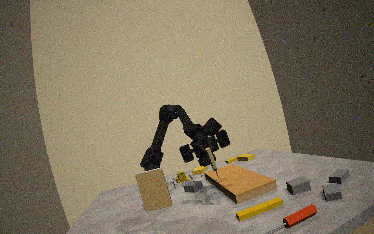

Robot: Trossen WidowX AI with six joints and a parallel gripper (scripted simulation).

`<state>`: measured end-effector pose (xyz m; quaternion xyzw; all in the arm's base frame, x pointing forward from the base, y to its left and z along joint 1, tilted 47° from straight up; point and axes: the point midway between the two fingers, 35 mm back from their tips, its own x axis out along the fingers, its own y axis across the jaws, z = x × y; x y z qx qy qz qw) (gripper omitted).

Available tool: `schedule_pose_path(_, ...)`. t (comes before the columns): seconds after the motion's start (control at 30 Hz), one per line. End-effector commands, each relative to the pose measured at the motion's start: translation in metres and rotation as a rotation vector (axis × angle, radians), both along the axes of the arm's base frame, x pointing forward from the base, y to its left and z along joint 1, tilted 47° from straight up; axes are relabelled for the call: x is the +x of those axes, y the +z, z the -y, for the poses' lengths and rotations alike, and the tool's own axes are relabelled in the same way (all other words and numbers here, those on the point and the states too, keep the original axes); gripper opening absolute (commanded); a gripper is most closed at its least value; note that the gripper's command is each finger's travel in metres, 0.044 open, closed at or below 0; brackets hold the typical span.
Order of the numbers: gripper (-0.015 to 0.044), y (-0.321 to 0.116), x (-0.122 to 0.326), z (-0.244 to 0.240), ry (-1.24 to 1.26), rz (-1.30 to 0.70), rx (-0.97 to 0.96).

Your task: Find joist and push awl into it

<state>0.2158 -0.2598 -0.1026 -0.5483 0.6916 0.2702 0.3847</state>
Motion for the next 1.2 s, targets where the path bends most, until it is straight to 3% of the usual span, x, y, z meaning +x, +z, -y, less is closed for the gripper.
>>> schedule_pose_path(0.0,0.0,0.0,0.001,0.0,0.001,-0.001,-0.001)
schedule_pose_path(0.93,0.0,0.073,0.14,-0.09,0.159,-0.034,-0.196)
schedule_pose_path(1.17,0.0,0.081,0.15,-0.103,0.177,-0.029,-0.218)
